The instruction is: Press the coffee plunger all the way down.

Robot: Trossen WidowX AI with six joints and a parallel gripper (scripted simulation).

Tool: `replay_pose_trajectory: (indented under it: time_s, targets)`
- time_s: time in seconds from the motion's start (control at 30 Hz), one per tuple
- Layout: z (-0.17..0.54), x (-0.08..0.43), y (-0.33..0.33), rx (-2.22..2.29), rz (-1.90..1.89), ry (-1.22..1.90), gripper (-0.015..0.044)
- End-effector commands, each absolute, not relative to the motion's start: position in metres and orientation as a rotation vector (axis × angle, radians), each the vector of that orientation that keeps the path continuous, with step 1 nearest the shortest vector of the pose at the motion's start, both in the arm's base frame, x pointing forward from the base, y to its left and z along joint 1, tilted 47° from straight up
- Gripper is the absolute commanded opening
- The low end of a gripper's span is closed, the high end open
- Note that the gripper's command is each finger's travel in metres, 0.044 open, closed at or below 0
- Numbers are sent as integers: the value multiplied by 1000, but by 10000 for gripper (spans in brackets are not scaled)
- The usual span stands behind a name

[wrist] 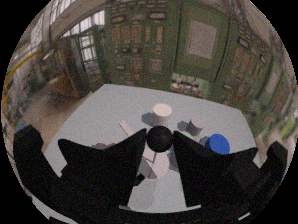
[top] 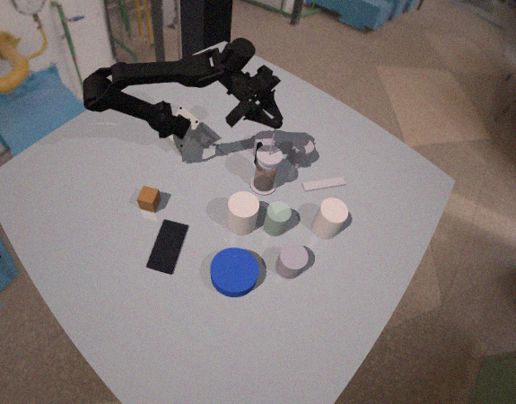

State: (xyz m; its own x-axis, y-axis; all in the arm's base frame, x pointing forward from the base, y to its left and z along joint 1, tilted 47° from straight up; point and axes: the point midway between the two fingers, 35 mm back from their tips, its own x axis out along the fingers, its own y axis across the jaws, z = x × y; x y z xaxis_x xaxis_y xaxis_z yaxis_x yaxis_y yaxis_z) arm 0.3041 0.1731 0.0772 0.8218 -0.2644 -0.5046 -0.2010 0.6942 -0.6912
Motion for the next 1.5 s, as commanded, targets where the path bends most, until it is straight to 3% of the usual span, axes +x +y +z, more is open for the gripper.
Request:
replay_pose_trajectory:
  time_s: [0.0, 1.47]
  targets:
    - [65, 304, 164, -821, -39, 647, 122]
    - [15, 308, 113, -824, -39, 644, 122]
